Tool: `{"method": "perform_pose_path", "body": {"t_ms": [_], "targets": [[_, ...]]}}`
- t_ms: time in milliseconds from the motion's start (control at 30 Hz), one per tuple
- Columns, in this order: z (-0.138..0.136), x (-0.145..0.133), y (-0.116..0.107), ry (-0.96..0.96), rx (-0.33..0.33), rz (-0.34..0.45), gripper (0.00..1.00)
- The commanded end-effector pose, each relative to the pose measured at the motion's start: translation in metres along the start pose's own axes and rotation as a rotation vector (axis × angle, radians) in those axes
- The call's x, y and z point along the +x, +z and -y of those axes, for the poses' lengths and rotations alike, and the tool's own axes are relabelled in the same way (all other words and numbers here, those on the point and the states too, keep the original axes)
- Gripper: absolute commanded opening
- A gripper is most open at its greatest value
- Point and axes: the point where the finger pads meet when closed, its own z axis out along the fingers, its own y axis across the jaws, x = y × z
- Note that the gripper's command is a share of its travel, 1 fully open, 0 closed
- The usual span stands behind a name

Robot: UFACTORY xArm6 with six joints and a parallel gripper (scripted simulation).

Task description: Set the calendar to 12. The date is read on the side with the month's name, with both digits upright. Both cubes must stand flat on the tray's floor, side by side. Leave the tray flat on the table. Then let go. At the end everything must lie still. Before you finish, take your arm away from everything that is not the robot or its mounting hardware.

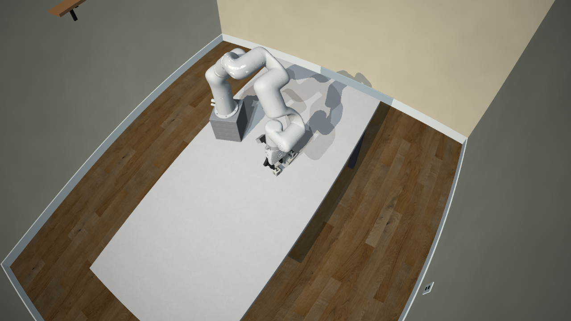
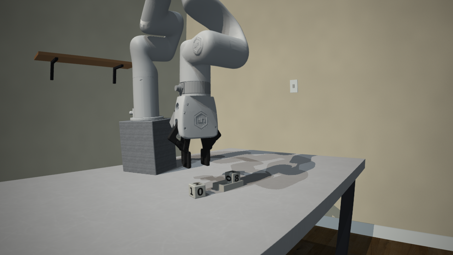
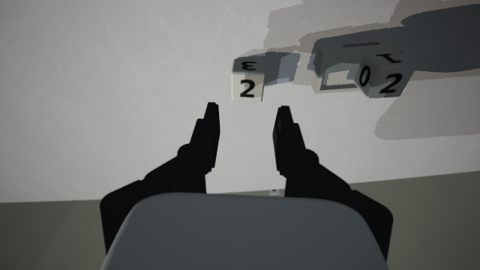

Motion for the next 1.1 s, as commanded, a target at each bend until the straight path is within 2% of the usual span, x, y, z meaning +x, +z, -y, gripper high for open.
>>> {"method": "perform_pose_path", "body": {"t_ms": [0, 367, 633, 833, 1067], "targets": [[0.0, -0.001, -0.009, 0.0, 0.0, 0.003, 0.49], [-0.005, 0.0, -0.008, -0.004, -0.022, 0.026, 0.49], [-0.016, 0.001, -0.006, -0.012, -0.073, 0.155, 0.49], [-0.009, 0.001, -0.008, -0.005, -0.041, 0.264, 0.49], [0.0, 0.002, -0.009, 0.0, 0.0, 0.308, 0.49]]}}
